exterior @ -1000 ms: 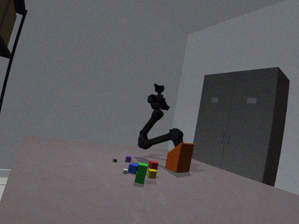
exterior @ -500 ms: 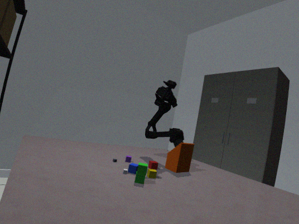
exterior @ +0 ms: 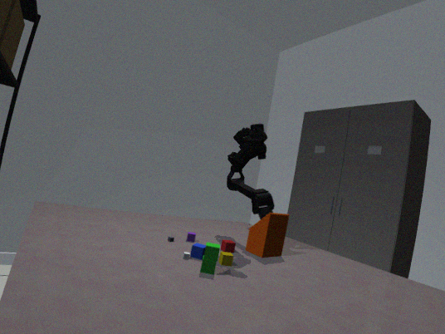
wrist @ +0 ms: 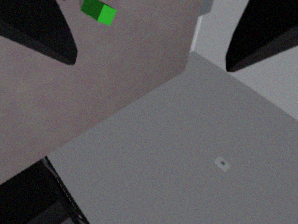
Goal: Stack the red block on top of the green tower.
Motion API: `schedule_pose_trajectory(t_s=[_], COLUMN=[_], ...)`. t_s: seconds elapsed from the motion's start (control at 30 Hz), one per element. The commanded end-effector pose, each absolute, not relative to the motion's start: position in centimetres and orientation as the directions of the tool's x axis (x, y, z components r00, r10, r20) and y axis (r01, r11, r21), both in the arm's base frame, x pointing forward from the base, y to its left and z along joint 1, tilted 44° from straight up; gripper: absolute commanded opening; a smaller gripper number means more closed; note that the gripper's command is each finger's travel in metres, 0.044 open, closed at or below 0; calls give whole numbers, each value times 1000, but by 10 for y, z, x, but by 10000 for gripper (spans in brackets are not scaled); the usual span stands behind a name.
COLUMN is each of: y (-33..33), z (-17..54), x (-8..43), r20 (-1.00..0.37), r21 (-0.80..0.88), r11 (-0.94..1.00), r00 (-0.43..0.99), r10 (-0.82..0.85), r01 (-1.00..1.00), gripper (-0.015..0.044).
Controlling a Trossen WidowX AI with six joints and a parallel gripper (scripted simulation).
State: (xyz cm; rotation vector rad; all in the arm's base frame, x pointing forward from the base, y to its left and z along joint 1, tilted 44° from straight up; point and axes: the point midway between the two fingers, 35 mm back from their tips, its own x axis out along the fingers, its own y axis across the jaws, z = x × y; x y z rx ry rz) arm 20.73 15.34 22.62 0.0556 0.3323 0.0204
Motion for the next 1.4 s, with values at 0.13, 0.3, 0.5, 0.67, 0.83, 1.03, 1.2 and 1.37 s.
schedule_pose_trajectory(t_s=[0.13,0.3,0.5,0.67,0.83,1.03,1.2,1.37], y=[122,92,51,17,-13,-21,-22,-44], z=[169,132,94,68,48,41,37,14], x=[230,235,230,214,191,182,183,183], r20=[-497,-595,-684,-725,-731,-724,-725,-726], r21=[-151,-284,-429,-538,-629,-659,-657,-657], r11=[981,938,863,790,717,691,692,692], r00=[848,730,528,316,85,-2,-1,-1], r10=[-185,-336,-502,-612,-677,-690,-689,-688], r01=[125,200,265,295,302,299,299,298], gripper=[440,440,440,440,440,440,440,440])
